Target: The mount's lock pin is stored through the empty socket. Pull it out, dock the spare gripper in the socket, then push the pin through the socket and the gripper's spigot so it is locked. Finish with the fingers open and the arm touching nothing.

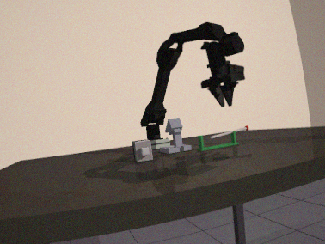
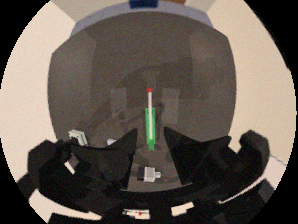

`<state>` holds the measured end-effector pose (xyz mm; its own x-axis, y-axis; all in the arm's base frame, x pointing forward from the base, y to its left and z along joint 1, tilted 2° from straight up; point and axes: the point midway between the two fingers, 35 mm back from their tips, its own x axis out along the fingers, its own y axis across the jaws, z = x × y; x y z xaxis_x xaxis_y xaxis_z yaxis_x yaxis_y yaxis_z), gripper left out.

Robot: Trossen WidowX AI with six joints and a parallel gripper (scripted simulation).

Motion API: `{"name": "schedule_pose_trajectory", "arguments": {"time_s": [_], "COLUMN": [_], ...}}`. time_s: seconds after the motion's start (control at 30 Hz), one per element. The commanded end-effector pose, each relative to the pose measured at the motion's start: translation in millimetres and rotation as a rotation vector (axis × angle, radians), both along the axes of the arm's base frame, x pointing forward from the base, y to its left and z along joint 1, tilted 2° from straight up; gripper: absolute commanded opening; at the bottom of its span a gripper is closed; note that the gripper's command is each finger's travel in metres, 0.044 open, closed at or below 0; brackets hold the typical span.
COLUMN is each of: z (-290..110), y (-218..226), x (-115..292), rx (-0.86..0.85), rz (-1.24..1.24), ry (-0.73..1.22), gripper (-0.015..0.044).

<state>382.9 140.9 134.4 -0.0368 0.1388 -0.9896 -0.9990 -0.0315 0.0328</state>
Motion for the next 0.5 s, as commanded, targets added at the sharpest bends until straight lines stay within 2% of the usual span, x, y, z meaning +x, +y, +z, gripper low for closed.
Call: {"name": "schedule_pose_trajectory", "arguments": {"time_s": [0.0,0.13,0.33,0.47], "z": [19,8,-47,-51], "y": [-16,-15,-15,-15], "x": [0,1,4,3], "rx": [-0.008,-0.008,-0.008,-0.008], "rz": [0.004,0.004,0.004,0.004], "ry": [-0.046,-0.046,-0.046,-0.046], "gripper": [0.018,0.018,0.018,0.018]}}
